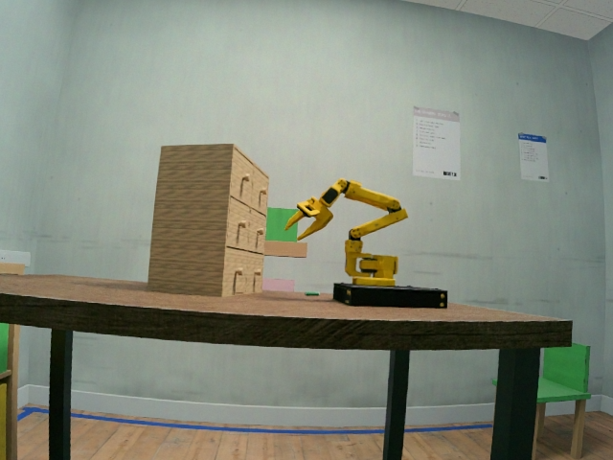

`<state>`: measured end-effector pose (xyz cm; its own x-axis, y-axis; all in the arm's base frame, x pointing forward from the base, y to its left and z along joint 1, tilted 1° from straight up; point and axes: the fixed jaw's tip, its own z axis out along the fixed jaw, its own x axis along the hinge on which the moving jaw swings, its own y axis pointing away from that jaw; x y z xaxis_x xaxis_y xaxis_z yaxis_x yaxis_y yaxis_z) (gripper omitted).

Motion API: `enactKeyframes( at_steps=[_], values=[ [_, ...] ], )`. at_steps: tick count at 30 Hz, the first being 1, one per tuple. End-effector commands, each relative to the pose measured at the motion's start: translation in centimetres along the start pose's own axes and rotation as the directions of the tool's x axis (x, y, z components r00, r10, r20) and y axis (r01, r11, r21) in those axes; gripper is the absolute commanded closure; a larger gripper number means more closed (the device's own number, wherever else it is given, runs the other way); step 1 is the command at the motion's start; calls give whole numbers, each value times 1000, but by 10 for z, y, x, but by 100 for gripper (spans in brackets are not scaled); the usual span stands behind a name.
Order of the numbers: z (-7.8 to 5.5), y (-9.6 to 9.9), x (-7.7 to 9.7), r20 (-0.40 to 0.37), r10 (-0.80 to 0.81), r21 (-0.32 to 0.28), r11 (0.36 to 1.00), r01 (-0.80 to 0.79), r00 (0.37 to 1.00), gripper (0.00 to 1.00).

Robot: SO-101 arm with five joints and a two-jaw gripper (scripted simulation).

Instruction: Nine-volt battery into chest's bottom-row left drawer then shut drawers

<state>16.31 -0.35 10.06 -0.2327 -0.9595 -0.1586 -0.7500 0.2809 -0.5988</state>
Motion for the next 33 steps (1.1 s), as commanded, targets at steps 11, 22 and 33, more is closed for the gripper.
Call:
enactKeyframes(
  at_steps=[11, 22, 33],
  values=[
    [-1, -4, -1, 4, 313, 22, 950, -313, 950, 79],
    [-1, -5, -1, 5, 517, 23, 856, -516, 856, 79],
    [-1, -7, -2, 9, 712, 25, 702, -712, 702, 79]
  ],
)
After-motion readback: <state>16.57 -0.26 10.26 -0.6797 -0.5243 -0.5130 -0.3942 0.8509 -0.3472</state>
